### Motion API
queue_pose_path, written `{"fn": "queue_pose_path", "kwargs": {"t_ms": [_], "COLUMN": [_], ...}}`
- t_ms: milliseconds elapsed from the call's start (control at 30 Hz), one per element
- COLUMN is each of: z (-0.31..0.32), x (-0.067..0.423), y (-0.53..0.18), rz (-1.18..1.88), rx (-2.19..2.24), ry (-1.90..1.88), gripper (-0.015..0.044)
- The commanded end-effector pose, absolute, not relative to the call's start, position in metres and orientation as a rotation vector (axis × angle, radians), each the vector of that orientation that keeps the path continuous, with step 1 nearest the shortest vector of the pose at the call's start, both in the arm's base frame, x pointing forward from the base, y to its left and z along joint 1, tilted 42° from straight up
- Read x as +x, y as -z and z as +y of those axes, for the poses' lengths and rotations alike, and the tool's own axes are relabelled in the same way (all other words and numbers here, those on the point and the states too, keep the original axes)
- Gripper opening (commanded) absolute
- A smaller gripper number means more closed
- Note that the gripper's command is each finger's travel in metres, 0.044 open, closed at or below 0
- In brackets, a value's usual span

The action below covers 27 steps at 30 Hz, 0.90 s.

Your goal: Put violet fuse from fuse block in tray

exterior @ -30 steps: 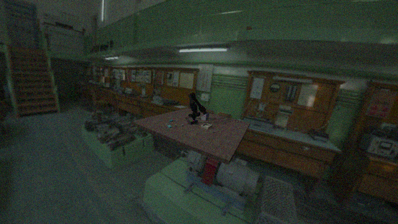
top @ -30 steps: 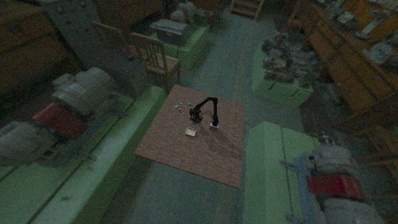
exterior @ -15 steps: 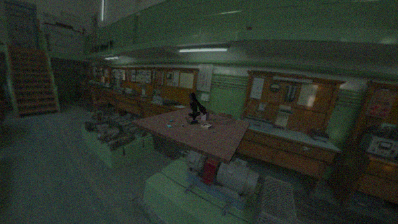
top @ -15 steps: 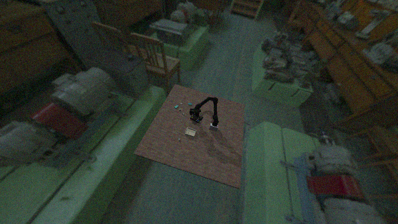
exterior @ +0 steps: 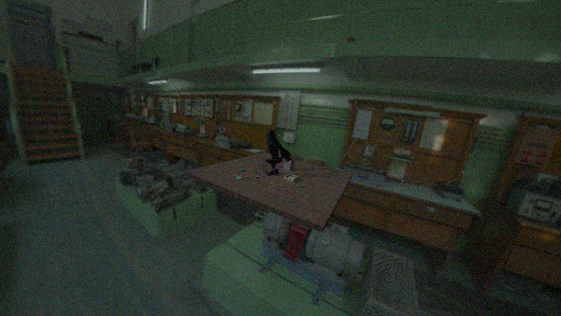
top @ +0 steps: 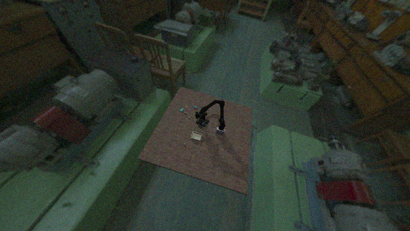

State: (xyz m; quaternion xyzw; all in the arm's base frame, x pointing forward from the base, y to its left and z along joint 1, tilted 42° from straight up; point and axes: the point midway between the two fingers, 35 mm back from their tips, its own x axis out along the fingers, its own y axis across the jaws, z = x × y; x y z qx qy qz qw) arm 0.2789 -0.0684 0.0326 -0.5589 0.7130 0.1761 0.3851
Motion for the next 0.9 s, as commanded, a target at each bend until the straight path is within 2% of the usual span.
{"fn": "queue_pose_path", "kwargs": {"t_ms": [0,867], "z": [-0.0668,-0.0584], "x": [0.2789,0.2795], "y": [-0.0339,-0.0437], "rz": [1.816,1.817], "rx": [-1.416,-1.418], "ry": [-0.447,-0.448], "gripper": [0.0,0.0]}}
